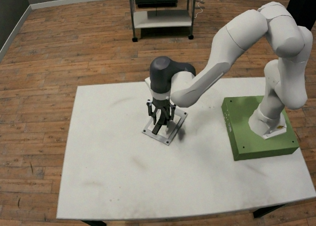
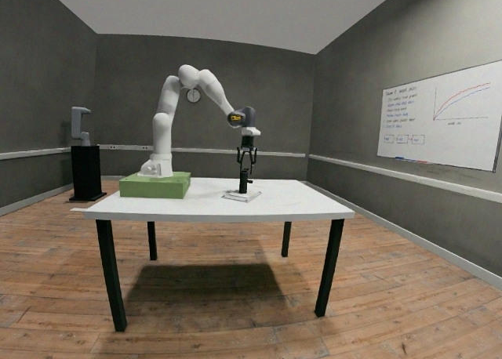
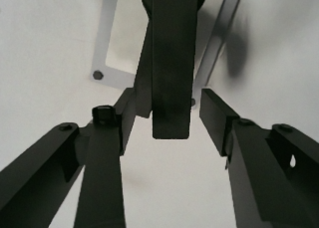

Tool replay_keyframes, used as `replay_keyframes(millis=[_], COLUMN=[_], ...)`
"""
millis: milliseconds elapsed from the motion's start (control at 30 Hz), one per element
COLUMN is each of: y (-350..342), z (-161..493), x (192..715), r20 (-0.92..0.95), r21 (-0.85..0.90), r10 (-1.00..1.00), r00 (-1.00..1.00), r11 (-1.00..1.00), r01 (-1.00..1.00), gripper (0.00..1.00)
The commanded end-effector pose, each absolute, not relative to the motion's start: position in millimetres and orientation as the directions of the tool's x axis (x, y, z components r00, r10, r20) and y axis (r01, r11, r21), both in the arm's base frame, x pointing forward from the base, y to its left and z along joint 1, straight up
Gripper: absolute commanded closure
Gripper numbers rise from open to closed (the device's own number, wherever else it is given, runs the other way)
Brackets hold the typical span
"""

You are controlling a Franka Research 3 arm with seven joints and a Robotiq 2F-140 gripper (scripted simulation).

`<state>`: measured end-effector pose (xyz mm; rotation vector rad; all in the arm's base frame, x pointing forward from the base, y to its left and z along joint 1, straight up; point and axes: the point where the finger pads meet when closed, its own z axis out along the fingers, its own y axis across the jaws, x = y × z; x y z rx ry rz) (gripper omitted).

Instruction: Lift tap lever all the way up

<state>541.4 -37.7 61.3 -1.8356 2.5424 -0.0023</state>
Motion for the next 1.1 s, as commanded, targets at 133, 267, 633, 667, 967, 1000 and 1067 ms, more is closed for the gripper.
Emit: replay_keyframes(millis=[133, 267, 633, 667, 967, 1000, 1067], y=[-37.7, -37.7, -37.7, -37.7, -37.7, -37.7, -37.7], z=[58.8, 58.8, 58.8, 58.8, 58.8, 58.8, 58.8], x=[540.2, 540.2, 540.2, 540.2, 540.2, 540.2, 540.2], r20=[-0.004, -0.004, -0.004, -0.004, -0.004, -0.004, -0.004], r21=[-0.002, -0.002, -0.002, -0.002, -0.002, -0.002, -0.002], r10=[-0.951, -0.951, -0.951, -0.951, -0.951, -0.951, -0.951], r00=[-0.311, -0.311, -0.311, -0.311, -0.311, -0.311, -0.311], r11=[0.311, 0.311, 0.311, 0.311, 0.311, 0.311, 0.311], r01=[-0.951, -0.951, -0.951, -0.951, -0.951, -0.951, -0.951], gripper=[0.55, 0.55, 0.55, 0.55, 0.55, 0.55, 0.90])
